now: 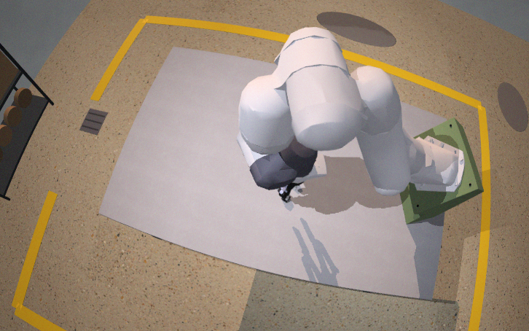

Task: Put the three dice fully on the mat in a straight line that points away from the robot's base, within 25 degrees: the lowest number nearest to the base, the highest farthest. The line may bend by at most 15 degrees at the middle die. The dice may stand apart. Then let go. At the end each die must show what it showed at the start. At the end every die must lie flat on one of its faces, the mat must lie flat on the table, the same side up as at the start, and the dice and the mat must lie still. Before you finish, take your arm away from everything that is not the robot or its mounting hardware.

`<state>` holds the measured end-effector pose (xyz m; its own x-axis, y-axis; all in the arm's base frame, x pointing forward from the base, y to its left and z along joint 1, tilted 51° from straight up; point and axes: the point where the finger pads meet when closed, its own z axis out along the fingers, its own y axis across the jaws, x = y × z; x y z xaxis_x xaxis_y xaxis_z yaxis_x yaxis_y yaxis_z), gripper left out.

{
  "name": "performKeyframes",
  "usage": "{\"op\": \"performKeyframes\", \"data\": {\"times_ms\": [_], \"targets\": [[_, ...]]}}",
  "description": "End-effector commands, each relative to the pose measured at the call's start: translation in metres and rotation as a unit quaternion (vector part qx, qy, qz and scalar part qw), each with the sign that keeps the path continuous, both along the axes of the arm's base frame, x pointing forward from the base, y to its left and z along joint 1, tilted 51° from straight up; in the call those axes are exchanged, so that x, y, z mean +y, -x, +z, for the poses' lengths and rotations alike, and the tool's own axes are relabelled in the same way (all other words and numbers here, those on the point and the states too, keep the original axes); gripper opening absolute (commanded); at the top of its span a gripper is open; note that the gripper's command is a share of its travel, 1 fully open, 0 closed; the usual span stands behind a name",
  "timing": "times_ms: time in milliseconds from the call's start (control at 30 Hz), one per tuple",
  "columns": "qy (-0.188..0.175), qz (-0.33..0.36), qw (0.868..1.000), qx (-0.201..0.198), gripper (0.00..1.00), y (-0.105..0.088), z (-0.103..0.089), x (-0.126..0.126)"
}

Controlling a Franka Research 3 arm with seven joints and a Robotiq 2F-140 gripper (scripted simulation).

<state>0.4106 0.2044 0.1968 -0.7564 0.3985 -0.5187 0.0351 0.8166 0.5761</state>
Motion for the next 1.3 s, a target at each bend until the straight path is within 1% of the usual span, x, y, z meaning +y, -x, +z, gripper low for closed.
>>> {"op": "performKeyframes", "data": {"times_ms": [0,667,1267], "targets": [[-0.007,-0.004,1.0,-0.002,0.25,-0.006,-0.001,0.004],[-0.007,-0.004,1.0,-0.002,0.25,-0.024,-0.018,0.016],[-0.007,-0.004,1.0,-0.002,0.25,-0.028,-0.022,0.018]]}}
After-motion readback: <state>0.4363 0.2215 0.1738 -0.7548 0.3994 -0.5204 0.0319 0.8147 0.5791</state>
